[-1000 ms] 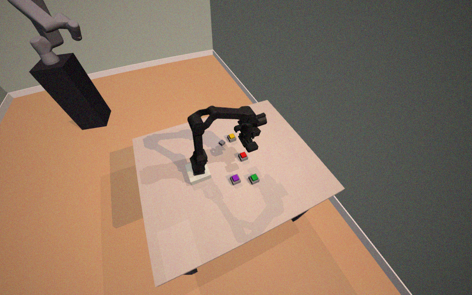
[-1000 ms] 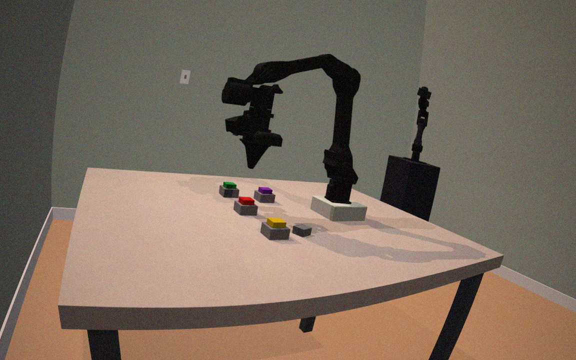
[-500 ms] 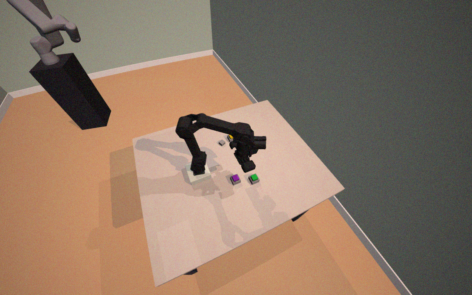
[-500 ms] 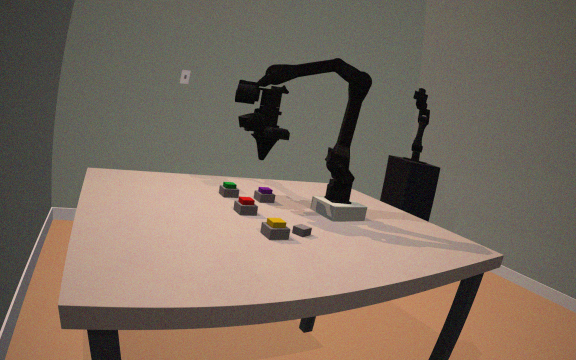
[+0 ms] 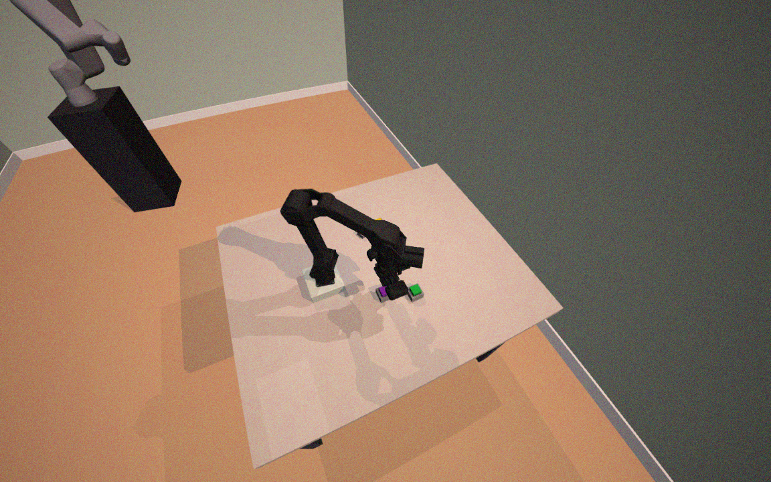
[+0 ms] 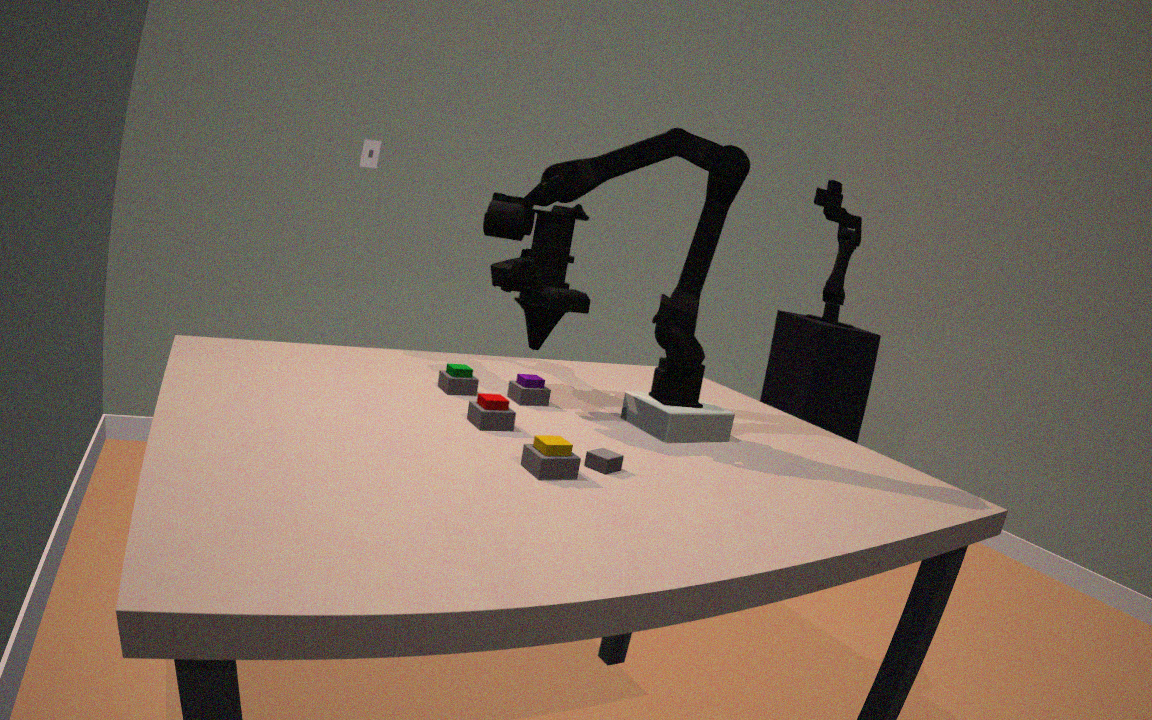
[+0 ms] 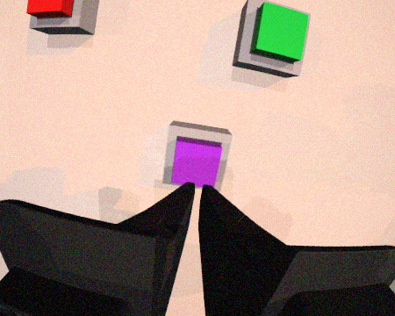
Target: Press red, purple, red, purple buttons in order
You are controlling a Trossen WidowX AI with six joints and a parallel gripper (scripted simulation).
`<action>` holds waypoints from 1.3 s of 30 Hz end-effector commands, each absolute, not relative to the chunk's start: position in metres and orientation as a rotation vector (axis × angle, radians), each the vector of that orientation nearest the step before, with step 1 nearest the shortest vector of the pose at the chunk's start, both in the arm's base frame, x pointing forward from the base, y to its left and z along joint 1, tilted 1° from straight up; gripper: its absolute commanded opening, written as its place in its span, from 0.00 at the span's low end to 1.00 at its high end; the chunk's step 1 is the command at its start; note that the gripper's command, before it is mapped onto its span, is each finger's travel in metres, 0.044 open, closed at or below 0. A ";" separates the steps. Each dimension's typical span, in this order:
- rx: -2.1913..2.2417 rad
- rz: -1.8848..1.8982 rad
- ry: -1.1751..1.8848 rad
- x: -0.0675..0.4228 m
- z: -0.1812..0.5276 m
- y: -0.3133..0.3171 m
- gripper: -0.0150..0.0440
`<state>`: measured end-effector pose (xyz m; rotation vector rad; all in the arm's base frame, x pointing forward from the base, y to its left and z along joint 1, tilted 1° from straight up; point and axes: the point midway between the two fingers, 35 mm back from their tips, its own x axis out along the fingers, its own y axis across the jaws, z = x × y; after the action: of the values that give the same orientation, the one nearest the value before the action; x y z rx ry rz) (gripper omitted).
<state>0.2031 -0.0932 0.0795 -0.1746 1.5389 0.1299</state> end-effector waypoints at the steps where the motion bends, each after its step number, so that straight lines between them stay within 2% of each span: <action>1: -0.173 0.136 1.545 0.201 0.062 -0.093 0.29; 39: -0.173 0.136 1.545 0.201 0.029 -0.094 0.29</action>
<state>0.2027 -0.0946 0.0307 -0.1734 1.5393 0.1287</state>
